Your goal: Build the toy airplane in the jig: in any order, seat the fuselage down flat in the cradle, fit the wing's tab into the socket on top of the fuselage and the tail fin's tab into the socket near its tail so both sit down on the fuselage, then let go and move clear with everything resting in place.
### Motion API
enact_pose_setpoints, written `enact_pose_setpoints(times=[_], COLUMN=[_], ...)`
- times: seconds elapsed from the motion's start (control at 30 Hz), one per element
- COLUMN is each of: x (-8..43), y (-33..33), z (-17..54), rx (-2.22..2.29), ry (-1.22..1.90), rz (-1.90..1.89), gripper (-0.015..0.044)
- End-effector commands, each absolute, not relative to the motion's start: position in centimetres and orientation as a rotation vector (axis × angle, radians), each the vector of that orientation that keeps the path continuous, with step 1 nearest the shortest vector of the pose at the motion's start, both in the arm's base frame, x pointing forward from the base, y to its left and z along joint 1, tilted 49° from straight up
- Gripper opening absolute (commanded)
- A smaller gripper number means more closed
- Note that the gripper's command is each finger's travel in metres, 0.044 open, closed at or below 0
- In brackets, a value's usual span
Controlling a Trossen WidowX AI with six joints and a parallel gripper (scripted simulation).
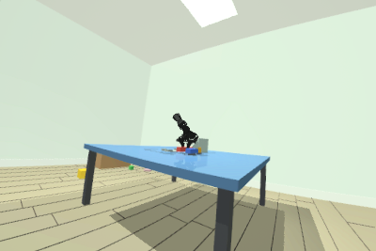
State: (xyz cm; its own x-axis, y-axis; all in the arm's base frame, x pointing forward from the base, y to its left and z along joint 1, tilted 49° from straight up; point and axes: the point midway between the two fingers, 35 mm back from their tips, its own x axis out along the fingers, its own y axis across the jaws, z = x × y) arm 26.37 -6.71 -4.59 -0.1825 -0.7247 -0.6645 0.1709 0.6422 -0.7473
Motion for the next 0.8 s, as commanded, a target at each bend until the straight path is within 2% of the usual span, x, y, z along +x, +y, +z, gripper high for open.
enact_pose_setpoints(times=[0.0, 0.77], x=[27.0, 28.3], y=[-5.8, -0.6], z=[-3.9, 0.7], rx=[-0.463, -0.461], ry=[1.55, 1.552], rz=[-0.853, -0.85], gripper=[0.0, 0.0])
